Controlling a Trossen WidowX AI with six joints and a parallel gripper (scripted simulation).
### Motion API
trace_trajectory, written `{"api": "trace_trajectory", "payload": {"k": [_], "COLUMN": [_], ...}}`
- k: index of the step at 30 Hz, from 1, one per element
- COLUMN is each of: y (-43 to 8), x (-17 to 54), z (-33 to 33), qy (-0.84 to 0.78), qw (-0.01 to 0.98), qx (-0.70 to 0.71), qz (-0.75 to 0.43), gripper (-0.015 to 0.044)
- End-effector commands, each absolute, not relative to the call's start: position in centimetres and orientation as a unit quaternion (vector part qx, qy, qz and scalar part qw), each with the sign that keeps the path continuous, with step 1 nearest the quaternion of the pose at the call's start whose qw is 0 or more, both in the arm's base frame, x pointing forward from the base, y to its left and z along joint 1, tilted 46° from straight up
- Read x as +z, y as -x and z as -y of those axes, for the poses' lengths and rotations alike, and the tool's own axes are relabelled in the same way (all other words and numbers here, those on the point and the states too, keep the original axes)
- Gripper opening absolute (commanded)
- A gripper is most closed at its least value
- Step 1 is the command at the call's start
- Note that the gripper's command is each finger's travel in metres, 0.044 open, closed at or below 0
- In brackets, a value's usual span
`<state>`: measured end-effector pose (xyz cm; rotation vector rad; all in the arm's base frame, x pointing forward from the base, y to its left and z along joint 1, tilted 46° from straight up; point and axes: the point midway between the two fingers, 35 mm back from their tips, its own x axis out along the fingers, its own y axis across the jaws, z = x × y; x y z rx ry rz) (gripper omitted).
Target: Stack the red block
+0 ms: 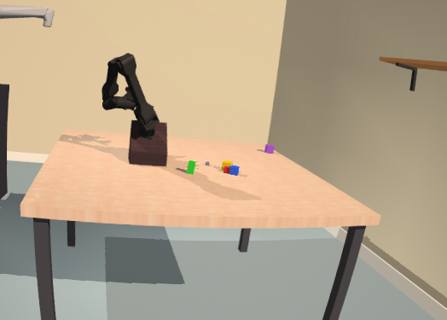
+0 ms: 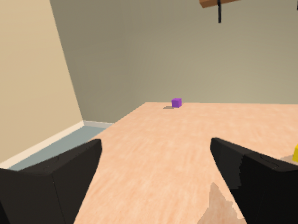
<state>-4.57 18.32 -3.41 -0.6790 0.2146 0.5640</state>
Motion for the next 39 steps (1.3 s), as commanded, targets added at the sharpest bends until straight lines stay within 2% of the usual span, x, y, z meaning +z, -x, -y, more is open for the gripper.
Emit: {"api": "trace_trajectory", "payload": {"k": [1,2,16,39], "y": [4.5,4.4,0.5,-9.1], "x": [-3.4,-3.5,-3.6,-2.2], "z": [-18.3,-18.3,-20.7,-22.5], "qy": [0.329,0.331,0.351,0.368], "qw": [0.899,0.898,0.902,0.870], "qx": [0.271,0.268,0.148,-0.017], "qz": [-0.105,-0.109,-0.202,-0.328], "gripper": [0.0426,0.0440,0.0440,0.0440]}}
